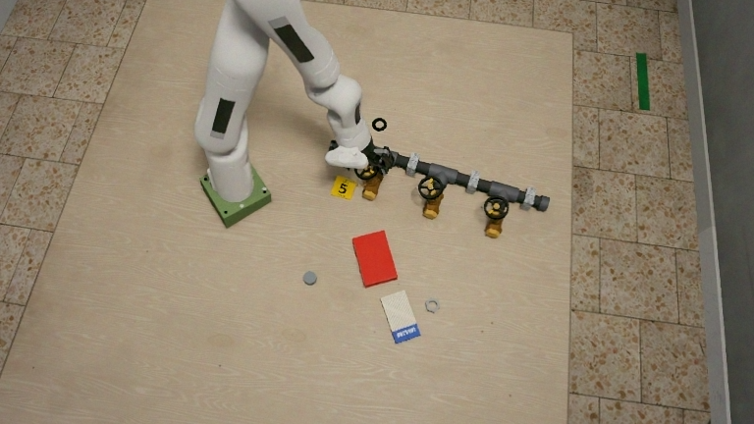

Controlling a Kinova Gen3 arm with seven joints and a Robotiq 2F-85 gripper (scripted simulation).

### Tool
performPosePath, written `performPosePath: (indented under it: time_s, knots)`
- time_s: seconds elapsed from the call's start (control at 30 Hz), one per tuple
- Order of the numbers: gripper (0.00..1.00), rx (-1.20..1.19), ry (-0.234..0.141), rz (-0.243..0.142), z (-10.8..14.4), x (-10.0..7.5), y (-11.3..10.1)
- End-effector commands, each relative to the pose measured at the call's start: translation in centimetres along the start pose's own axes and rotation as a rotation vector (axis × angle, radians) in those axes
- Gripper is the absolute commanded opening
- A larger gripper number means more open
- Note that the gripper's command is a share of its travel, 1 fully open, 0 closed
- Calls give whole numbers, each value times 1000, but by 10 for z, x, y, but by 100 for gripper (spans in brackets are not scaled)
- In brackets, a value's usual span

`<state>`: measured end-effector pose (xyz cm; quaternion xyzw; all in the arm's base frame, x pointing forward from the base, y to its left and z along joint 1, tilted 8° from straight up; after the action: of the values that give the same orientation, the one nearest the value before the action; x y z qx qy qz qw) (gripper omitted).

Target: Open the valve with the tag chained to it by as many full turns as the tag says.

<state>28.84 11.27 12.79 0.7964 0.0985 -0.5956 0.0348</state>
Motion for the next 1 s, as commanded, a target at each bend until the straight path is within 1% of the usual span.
performPosePath:
  time_s: [0.0,0.43,0.77,0.83,0.97]
  knots:
    - [100,4,1,0,0,0,0]
    - [100,93,1,0,0,0,0]
    - [100,317,1,0,0,0,0]
    - [100,317,1,0,0,0,0]
    - [100,448,1,0,0,0,0]
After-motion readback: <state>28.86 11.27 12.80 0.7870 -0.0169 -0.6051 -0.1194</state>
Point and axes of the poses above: the point where the finger pads meet when closed, its own x axis out along the fingers, its own z axis across the jaws, y = z × x, the point moved 3 cm from there along -x, back along the fingers, and after that the axes turned 6 degrees about -x, right-handed, at the moved point
